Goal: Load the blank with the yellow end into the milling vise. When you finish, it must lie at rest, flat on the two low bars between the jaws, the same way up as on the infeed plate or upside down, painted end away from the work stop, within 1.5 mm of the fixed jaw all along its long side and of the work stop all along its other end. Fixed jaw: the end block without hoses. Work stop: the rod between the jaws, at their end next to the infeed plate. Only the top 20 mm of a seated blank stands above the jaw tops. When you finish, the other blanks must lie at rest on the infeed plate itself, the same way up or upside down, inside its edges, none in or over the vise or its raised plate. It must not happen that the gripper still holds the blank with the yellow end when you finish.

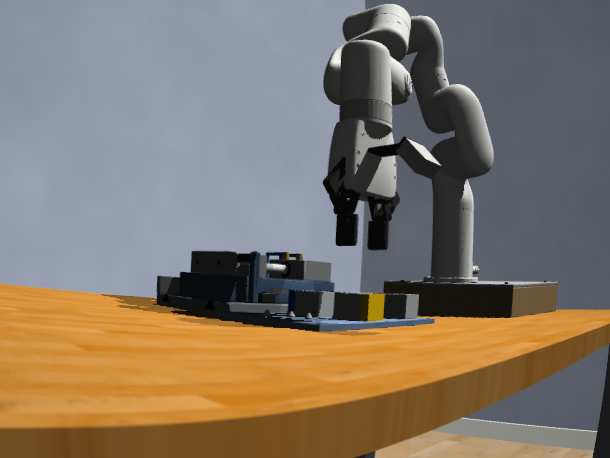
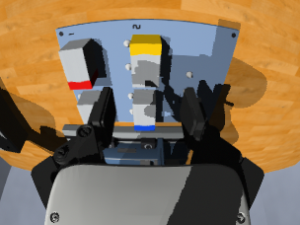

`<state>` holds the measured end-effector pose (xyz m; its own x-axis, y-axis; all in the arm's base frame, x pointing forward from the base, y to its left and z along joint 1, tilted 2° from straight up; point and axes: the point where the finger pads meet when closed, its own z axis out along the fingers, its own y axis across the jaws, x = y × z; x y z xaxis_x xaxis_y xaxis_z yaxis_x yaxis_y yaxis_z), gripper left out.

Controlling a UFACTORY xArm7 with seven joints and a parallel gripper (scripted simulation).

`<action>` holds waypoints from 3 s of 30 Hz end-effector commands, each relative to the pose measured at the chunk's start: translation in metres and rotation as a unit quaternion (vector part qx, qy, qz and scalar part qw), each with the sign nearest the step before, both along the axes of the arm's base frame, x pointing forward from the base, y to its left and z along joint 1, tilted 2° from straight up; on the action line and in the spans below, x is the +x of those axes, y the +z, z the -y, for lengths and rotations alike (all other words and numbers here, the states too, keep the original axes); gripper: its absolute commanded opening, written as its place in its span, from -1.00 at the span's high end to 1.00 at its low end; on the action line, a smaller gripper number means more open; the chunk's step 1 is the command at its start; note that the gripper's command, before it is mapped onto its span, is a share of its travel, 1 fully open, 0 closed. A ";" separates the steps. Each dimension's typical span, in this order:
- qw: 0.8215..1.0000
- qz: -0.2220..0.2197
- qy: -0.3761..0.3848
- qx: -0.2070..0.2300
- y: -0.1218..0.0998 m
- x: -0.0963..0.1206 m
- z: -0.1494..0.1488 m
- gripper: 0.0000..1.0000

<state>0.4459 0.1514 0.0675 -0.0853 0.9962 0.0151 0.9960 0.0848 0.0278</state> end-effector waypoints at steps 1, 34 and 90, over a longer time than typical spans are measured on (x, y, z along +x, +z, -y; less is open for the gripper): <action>1.000 0.002 0.000 0.000 0.004 0.001 0.000 -0.35; 1.000 0.002 0.000 0.000 0.011 -0.001 0.002 -0.35; 1.000 0.002 0.000 0.000 -0.063 0.000 0.002 -0.35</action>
